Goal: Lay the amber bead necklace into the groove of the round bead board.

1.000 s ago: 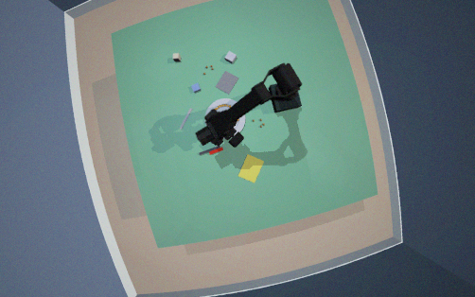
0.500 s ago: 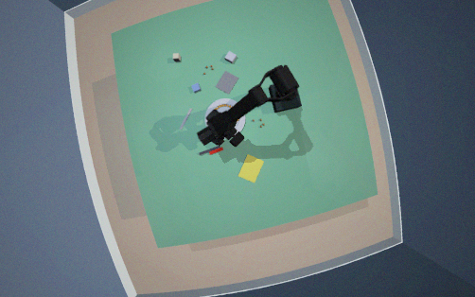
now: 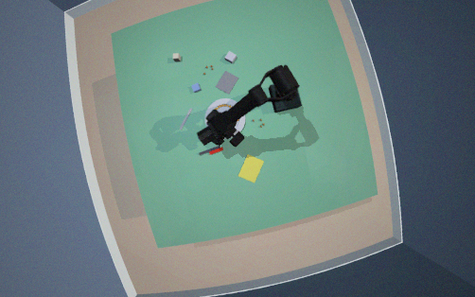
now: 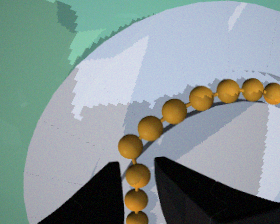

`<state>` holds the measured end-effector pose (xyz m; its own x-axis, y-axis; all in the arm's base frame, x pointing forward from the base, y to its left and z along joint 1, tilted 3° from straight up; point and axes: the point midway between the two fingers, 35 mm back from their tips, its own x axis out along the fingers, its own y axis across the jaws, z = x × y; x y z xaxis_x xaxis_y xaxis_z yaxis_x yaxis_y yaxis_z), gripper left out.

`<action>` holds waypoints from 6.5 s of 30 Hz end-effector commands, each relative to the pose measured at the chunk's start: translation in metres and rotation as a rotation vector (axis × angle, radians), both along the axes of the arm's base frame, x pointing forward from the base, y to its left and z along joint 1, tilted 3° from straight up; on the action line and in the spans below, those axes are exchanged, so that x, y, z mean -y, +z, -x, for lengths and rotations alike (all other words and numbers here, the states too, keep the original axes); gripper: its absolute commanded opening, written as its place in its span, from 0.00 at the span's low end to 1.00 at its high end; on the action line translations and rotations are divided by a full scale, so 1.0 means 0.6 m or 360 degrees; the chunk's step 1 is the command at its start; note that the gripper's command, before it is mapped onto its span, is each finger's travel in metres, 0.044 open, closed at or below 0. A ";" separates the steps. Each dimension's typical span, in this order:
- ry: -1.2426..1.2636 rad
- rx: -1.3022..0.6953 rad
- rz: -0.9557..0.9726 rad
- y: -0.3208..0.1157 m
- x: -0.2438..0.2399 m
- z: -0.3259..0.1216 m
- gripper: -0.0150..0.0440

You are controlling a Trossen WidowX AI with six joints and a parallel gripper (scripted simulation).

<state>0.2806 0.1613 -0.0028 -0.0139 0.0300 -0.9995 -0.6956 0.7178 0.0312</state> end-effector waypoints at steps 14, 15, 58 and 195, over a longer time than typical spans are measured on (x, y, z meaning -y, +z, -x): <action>0.0000 0.0000 0.0000 0.000 0.000 0.000 0.25; 0.0000 0.0000 0.0000 0.000 0.000 0.000 0.25; 0.0015 0.0003 -0.0003 0.004 -0.013 0.007 0.83; 0.0461 0.0001 -0.0015 0.002 0.073 0.096 0.65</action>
